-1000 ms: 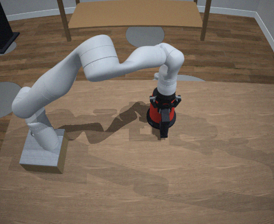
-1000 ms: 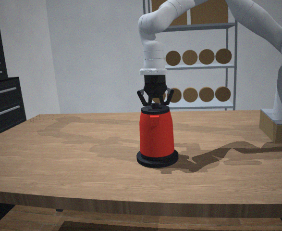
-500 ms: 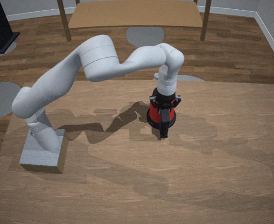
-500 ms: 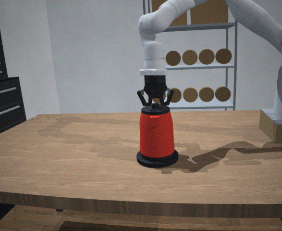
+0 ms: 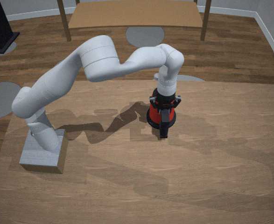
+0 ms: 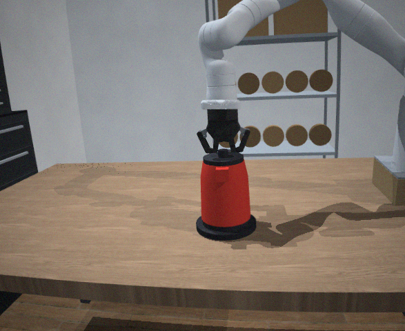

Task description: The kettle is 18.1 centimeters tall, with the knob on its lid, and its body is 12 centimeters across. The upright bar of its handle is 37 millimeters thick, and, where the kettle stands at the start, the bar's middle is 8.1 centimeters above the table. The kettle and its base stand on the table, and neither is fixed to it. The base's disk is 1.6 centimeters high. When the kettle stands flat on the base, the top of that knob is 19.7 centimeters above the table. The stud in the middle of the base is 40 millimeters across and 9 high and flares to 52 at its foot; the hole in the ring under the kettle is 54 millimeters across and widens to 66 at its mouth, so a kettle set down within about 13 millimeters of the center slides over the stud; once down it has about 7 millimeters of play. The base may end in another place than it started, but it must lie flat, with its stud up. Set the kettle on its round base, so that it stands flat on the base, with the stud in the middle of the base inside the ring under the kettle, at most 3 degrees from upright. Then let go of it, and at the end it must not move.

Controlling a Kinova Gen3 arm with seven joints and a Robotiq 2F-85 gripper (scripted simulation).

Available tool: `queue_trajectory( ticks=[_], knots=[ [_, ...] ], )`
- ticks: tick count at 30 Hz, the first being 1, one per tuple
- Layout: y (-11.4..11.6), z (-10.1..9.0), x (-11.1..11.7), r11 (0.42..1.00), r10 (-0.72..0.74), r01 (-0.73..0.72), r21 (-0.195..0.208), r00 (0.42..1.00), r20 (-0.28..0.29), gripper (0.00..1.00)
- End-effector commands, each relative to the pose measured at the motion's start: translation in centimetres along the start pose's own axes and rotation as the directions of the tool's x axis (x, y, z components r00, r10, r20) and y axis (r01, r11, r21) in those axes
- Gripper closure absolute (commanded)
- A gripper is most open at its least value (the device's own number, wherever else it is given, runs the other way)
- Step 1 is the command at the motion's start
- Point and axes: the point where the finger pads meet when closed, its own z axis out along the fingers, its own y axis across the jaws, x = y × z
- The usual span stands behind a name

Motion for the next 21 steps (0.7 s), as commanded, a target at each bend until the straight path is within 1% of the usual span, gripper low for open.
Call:
queue_trajectory(
  ticks=[1,6,7,21],
  knots=[
    [0.06,-0.11,0.02,1.0,0.0,0.0,-0.002,1.0,0.0,1.0],
    [0.06,-0.11,0.02,1.0,0.0,0.0,-0.002,1.0,0.0,1.0],
    [0.06,-0.11,0.02,1.0,0.0,0.0,-0.002,1.0,0.0,0.2],
    [0.06,-0.11,0.02,1.0,0.0,0.0,-0.002,1.0,0.0,0.2]
  ],
)
